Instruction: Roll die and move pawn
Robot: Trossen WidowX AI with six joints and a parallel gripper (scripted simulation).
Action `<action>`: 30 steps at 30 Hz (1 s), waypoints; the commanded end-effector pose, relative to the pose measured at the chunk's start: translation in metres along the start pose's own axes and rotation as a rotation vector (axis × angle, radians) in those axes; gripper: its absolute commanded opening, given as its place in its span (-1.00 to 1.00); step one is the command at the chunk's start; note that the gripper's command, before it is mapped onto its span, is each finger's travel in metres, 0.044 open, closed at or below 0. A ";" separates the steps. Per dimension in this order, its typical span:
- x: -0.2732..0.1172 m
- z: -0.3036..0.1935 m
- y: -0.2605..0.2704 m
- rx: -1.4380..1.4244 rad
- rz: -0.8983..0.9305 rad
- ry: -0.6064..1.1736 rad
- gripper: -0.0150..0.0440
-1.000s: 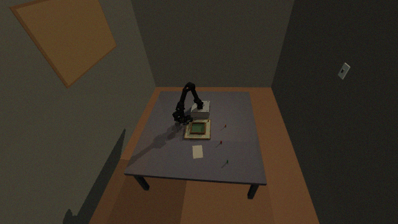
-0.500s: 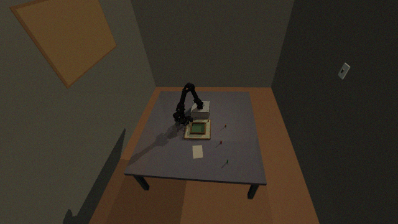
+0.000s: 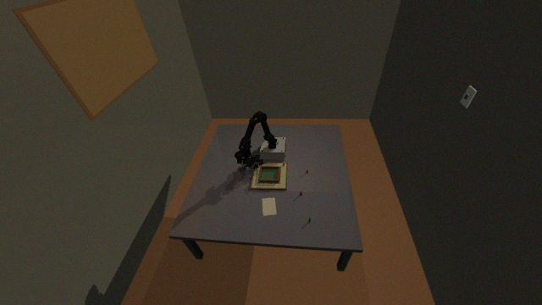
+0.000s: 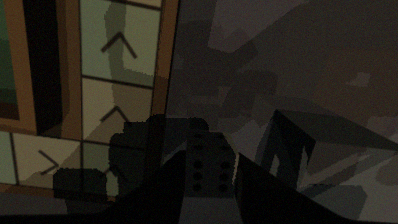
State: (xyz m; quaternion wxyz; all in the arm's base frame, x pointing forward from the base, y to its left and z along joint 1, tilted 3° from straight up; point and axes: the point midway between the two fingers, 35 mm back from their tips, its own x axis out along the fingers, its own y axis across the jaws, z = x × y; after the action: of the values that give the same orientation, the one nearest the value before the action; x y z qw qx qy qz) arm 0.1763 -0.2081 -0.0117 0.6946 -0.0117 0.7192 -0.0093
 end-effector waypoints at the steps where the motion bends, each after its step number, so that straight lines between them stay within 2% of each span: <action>1: -0.032 0.005 -0.001 0.002 -0.010 -0.012 -0.49; 9: -0.091 0.001 0.008 0.002 -0.010 -0.012 -0.49; 17: -0.091 0.006 0.013 -0.003 -0.012 -0.012 -0.49; 30: -0.079 0.046 0.055 0.019 -0.016 -0.024 -0.49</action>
State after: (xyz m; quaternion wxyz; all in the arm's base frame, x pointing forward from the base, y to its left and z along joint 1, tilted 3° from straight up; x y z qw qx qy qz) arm 0.2178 -0.1633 0.0717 0.7063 -0.0188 0.7073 -0.0199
